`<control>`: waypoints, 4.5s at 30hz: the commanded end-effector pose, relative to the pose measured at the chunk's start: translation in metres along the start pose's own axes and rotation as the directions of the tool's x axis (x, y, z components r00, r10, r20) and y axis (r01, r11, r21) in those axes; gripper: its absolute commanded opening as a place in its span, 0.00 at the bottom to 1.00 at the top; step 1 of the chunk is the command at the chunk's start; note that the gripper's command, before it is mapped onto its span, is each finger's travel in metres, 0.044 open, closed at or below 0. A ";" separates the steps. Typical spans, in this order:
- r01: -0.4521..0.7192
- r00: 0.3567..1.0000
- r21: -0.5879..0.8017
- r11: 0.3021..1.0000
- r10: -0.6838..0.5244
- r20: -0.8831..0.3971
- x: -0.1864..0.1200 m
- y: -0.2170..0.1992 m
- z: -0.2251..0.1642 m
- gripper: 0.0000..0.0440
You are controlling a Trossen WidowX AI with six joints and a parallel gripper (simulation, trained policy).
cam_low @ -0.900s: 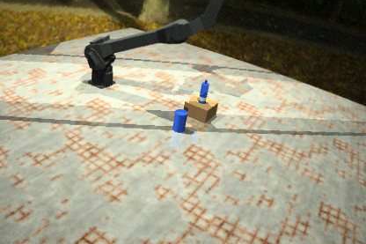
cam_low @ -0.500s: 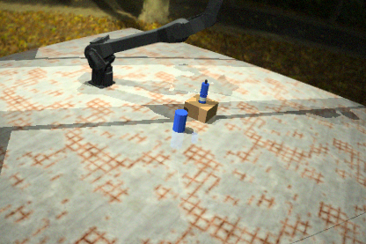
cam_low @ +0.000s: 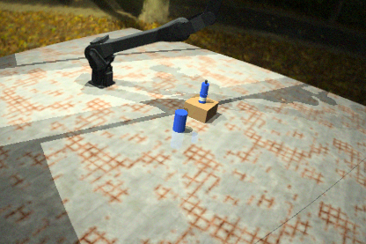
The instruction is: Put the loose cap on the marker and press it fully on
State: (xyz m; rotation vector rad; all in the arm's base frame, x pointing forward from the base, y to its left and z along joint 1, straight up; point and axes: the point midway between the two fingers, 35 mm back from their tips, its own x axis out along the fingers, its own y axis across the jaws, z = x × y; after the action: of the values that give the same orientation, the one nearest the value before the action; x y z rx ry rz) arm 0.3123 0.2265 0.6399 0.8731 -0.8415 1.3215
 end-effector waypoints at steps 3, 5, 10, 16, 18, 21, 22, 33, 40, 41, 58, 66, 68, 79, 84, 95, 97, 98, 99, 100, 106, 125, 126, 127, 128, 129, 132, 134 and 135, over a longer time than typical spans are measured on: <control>-0.052 0.996 0.000 0.999 0.051 0.066 0.002 0.018 0.007 0.65; -0.067 0.994 -0.001 0.998 0.067 0.085 0.003 0.024 0.009 0.66; -0.105 0.986 -0.003 0.994 0.105 0.131 0.004 0.038 0.014 0.69; -0.150 0.971 -0.006 0.989 0.148 0.186 0.004 0.055 0.021 0.72; -0.165 0.965 -0.007 0.986 0.163 0.204 0.004 0.060 0.023 0.72; -0.187 0.956 -0.008 0.982 0.183 0.231 0.004 0.069 0.026 0.73; -0.194 0.952 -0.008 0.981 0.190 0.239 0.004 0.072 0.028 0.73; -0.271 0.906 -0.012 0.962 0.260 0.333 0.001 0.104 0.041 0.72; -0.318 0.870 -0.015 0.948 0.299 0.392 -0.002 0.124 0.049 0.72; -0.325 0.865 -0.016 0.946 0.304 0.400 -0.003 0.127 0.051 0.72; -0.426 0.757 -0.016 0.905 0.365 0.542 -0.016 0.171 0.074 0.71; -0.469 0.697 -0.012 0.883 0.378 0.609 -0.024 0.190 0.086 0.70; -0.479 0.681 -0.012 0.878 0.380 0.625 -0.026 0.195 0.089 0.70; -0.537 0.589 -0.006 0.844 0.380 0.713 -0.040 0.218 0.105 0.70; -0.562 0.544 -0.005 0.827 0.374 0.751 -0.048 0.227 0.112 0.70; -0.615 0.441 -0.003 0.788 0.348 0.827 -0.065 0.245 0.129 0.70; -0.625 0.422 -0.004 0.781 0.341 0.840 -0.069 0.248 0.132 0.70; -0.629 0.412 -0.004 0.777 0.338 0.846 -0.070 0.250 0.134 0.70; -0.634 0.402 -0.004 0.773 0.334 0.852 -0.072 0.251 0.135 0.70; -0.638 0.392 -0.004 0.770 0.330 0.859 -0.074 0.253 0.137 0.70; -0.665 0.333 -0.007 0.747 0.305 0.892 -0.085 0.260 0.147 0.70; -0.739 0.142 -0.026 0.673 0.193 0.971 -0.124 0.279 0.180 0.69; -0.742 0.132 -0.027 0.669 0.186 0.974 -0.126 0.279 0.182 0.69; -0.746 0.122 -0.029 0.666 0.179 0.976 -0.128 0.280 0.183 0.69; -0.749 0.112 -0.031 0.662 0.172 0.979 -0.131 0.280 0.185 0.69; -0.752 0.102 -0.032 0.658 0.165 0.981 -0.133 0.281 0.187 0.69; -0.762 0.072 -0.037 0.647 0.142 0.987 -0.140 0.282 0.192 0.69; -0.768 0.052 -0.041 0.639 0.127 0.991 -0.144 0.283 0.196 0.69; -0.771 0.043 -0.043 0.636 0.119 0.992 -0.147 0.283 0.197 0.69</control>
State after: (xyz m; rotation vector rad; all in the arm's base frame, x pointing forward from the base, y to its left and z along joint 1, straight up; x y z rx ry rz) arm 0.0180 0.0108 0.6165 2.1214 -1.9690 1.5677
